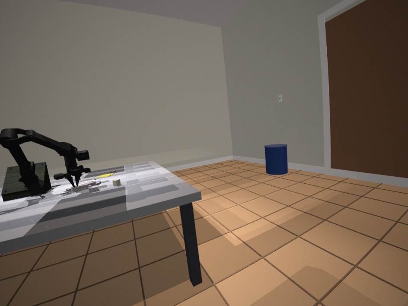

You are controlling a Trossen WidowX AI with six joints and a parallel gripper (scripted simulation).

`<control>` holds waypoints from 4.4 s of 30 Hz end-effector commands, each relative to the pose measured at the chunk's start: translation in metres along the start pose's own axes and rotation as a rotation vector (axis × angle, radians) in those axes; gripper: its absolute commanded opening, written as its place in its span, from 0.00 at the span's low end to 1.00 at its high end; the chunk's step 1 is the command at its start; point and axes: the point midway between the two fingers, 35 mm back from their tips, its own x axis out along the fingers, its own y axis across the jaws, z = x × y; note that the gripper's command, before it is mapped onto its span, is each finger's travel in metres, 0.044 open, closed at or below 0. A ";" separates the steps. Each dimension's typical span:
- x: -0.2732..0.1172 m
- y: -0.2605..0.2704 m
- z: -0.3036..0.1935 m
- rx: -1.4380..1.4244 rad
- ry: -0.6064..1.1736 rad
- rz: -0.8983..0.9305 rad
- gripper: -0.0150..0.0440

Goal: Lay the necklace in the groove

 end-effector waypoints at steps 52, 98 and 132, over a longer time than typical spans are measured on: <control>-0.002 -0.006 0.000 -0.005 0.001 -0.003 0.57; -0.031 -0.003 -0.011 0.144 -0.005 0.004 0.46; 0.000 -0.004 -0.012 0.149 0.002 0.001 0.25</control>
